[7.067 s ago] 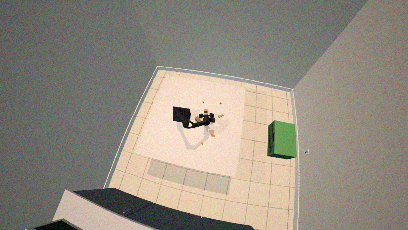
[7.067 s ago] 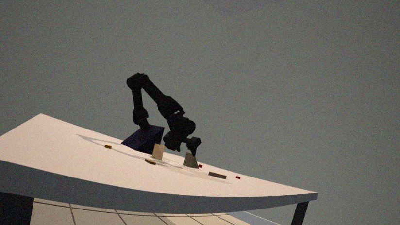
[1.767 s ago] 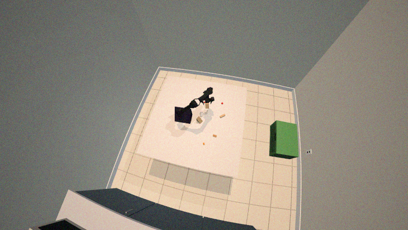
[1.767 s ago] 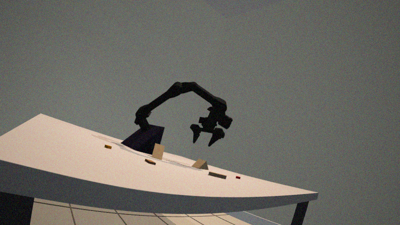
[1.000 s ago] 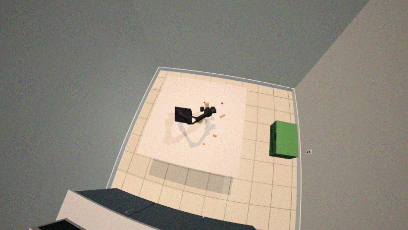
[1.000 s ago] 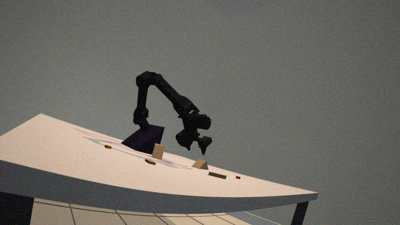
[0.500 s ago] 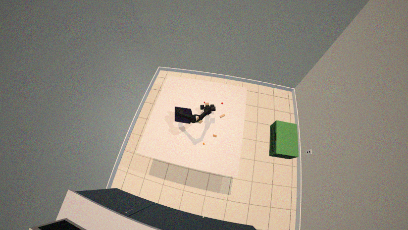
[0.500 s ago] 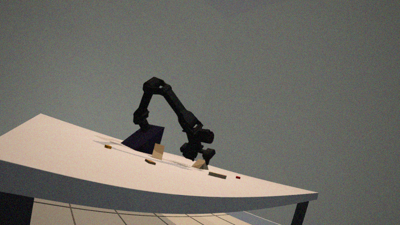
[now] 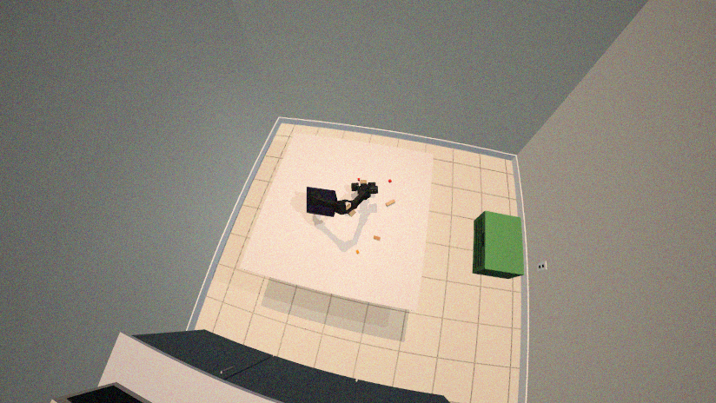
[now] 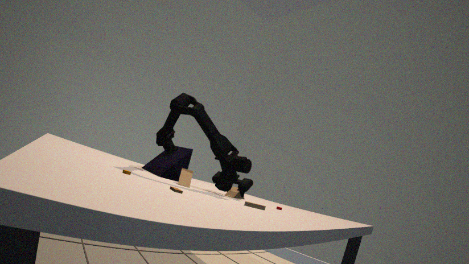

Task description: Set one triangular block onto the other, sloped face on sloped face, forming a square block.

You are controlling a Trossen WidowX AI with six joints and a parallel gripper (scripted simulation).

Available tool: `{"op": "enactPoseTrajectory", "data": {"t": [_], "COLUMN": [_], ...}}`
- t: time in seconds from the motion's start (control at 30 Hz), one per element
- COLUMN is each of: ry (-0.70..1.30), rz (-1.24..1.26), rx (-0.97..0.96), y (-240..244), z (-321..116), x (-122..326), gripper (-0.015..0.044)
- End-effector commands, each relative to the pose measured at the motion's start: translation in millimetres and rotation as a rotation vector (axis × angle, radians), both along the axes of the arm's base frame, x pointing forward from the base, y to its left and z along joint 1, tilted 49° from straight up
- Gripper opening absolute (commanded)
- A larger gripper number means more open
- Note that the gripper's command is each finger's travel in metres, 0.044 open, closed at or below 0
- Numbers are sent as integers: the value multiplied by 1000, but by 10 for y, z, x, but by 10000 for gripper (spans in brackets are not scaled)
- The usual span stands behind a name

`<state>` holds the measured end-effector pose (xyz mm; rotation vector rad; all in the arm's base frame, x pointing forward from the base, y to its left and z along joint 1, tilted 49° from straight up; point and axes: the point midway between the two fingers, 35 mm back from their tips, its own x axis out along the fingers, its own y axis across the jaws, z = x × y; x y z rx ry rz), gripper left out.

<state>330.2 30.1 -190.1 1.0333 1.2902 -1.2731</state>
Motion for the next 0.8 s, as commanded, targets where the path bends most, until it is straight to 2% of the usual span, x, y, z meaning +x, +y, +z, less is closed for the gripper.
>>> {"op": "enactPoseTrajectory", "data": {"t": [0.0, 0.07, 0.3, 0.53, 0.77], "ry": [0, 0, 0, -1, -2], "rz": [0, 0, 0, 0, 0], "rx": [0, 0, 0, 1, 3], "y": [1, 1, 1, 83, 344], "z": [0, 0, 0, 68, 288], "x": [0, 0, 0, 19, 54], "gripper": [282, 230, 183, 0, 0]}}
